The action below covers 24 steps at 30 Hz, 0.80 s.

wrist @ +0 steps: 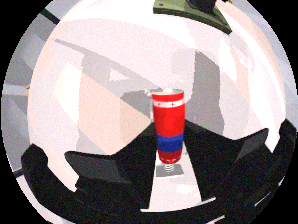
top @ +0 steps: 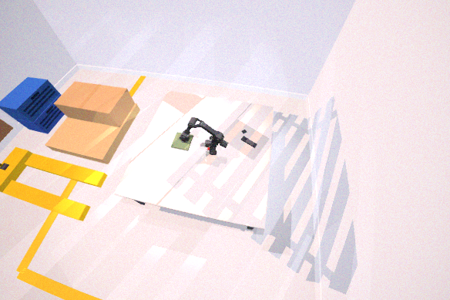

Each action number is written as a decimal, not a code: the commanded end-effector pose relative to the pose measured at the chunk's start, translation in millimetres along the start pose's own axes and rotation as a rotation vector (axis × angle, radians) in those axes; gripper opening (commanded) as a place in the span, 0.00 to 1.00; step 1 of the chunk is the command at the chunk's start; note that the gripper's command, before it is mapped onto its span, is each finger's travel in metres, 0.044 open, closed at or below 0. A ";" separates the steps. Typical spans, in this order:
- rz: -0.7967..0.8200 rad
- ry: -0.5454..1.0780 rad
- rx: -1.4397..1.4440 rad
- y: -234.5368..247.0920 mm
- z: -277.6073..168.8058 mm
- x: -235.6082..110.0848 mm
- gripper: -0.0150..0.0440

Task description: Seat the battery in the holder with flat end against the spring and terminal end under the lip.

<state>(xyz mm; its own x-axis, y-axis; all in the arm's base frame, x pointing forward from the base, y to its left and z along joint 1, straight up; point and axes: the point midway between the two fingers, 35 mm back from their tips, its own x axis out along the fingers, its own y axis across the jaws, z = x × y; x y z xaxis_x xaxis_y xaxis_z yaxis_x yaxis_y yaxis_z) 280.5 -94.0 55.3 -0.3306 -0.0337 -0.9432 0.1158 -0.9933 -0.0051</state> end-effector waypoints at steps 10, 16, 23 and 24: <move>-0.001 -0.097 0.004 0.3 -5.5 5.4 0.40; -0.001 -0.139 0.005 0.3 -8.0 7.6 0.40; -0.001 -0.157 0.005 0.2 -10.1 8.3 0.40; -0.001 -0.156 0.005 0.3 -10.8 8.2 0.40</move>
<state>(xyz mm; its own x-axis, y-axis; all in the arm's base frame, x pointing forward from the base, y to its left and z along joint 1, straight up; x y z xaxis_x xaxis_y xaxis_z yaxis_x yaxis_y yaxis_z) 286.6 -93.1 45.2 -0.4648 -0.0468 -0.8842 0.1136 -0.9935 -0.0071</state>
